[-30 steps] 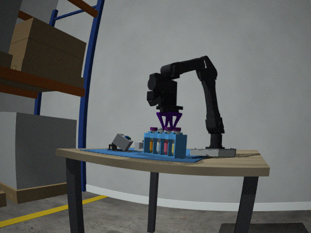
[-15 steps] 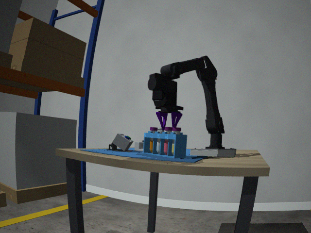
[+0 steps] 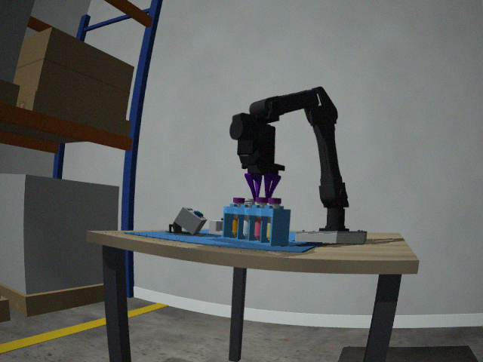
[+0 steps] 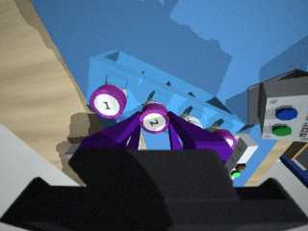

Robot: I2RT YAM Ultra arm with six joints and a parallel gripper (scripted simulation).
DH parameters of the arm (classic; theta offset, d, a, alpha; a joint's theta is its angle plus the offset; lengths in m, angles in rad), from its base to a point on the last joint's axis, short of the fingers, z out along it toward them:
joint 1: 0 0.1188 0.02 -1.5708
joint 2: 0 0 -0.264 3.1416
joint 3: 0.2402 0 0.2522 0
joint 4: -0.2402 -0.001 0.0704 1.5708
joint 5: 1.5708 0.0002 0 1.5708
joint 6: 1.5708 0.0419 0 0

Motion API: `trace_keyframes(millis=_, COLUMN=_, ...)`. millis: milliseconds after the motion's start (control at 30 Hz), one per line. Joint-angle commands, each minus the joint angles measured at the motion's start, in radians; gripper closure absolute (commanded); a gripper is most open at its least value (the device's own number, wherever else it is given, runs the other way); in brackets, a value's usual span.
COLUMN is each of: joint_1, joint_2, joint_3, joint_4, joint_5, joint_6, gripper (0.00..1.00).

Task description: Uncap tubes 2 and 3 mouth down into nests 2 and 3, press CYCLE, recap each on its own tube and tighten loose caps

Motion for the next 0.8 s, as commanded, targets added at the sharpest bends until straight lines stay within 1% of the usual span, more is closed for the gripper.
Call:
trace_keyframes(millis=0, joint_1=0.000, joint_2=-0.011, joint_3=0.004, joint_4=0.000, joint_5=-0.001, joint_6=-0.003, gripper=1.00)
trace_keyframes(millis=300, joint_1=0.000, joint_2=-0.011, joint_3=0.004, joint_4=0.000, joint_5=-0.001, joint_6=-0.003, gripper=1.00)
trace_keyframes(millis=500, joint_1=0.000, joint_2=-0.011, joint_3=0.004, joint_4=0.000, joint_5=-0.001, joint_6=0.197, gripper=1.00)
trace_keyframes(millis=567, joint_1=0.000, joint_2=-0.011, joint_3=0.004, joint_4=0.000, joint_5=-0.001, joint_6=0.197, gripper=1.00)
trace_keyframes(millis=767, joint_1=0.000, joint_2=-0.011, joint_3=0.004, joint_4=0.000, joint_5=-0.001, joint_6=0.397, gripper=1.00)
